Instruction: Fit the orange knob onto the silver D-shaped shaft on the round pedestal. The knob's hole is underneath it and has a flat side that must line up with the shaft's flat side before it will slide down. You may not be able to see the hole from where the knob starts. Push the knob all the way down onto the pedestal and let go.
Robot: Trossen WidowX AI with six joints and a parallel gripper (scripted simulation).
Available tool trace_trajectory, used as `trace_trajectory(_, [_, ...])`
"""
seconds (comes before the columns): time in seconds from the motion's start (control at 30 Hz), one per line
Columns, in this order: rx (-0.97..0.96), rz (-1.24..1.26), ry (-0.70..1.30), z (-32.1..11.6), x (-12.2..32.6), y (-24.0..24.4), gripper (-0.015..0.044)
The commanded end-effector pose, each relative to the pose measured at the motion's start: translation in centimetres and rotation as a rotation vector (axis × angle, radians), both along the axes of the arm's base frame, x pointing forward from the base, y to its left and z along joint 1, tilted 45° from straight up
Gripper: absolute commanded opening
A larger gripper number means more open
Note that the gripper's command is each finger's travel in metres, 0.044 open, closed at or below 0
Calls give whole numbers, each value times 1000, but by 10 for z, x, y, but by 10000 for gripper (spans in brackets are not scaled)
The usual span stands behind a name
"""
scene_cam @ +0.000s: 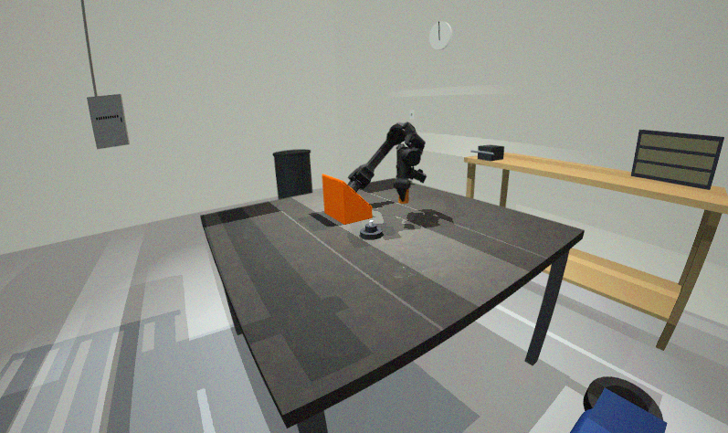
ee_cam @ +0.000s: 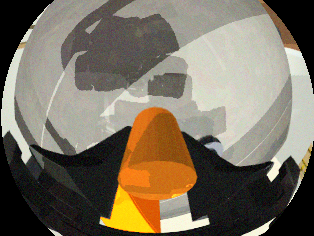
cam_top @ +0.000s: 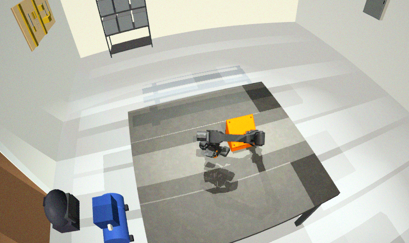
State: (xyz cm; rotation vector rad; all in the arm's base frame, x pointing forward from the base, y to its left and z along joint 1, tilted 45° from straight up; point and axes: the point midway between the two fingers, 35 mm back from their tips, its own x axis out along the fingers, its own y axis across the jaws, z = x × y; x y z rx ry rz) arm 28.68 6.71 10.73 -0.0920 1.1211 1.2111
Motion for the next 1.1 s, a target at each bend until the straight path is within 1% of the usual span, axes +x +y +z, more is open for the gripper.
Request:
trace_trajectory(0.0, [-1,0,-5,10,2,-12,0])
trace_trajectory(0.27, [5,1,-5,29,3,-29,0])
trace_trajectory(0.4, [6,2,-4,30,4,-31,0])
trace_trajectory(1.07, [0,0,-7,-21,25,-60,0])
